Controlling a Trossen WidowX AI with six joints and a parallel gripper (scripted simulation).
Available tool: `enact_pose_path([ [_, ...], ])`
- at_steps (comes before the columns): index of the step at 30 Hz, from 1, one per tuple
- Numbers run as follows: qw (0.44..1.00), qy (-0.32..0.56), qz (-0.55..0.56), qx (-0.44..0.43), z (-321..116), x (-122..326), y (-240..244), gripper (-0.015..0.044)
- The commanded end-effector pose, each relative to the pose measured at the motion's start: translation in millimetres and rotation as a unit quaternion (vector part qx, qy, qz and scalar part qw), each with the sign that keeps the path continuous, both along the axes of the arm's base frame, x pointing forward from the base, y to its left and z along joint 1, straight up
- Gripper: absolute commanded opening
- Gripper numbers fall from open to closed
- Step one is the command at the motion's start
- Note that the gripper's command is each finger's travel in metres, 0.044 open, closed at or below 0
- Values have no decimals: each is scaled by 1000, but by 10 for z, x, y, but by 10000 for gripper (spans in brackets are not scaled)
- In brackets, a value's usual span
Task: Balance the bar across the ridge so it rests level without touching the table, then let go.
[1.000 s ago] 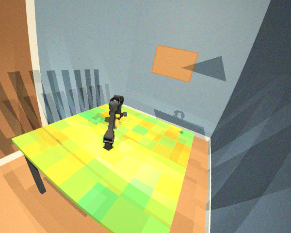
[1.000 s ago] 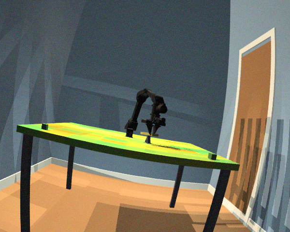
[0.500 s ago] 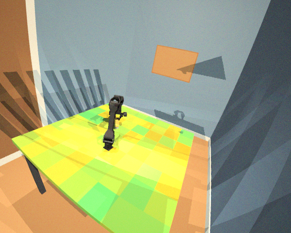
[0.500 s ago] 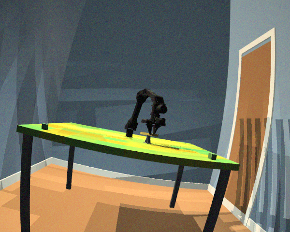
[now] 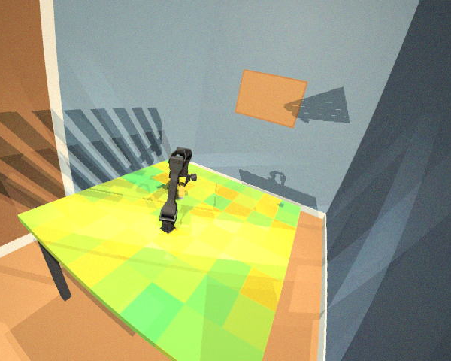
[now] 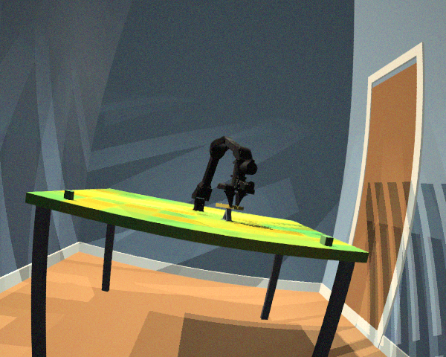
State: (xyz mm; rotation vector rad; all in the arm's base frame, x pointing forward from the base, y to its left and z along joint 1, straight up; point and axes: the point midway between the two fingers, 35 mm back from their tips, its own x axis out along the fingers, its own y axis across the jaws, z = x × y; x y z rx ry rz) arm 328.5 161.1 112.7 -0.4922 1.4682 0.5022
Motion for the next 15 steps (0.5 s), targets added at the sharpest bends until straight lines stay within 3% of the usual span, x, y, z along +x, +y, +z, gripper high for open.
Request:
enact_pose_path([
  [1,1000,4,1,-2,-36,-12,-7,0],
  [15,1000,4,1,-2,-48,-12,-6,0],
])
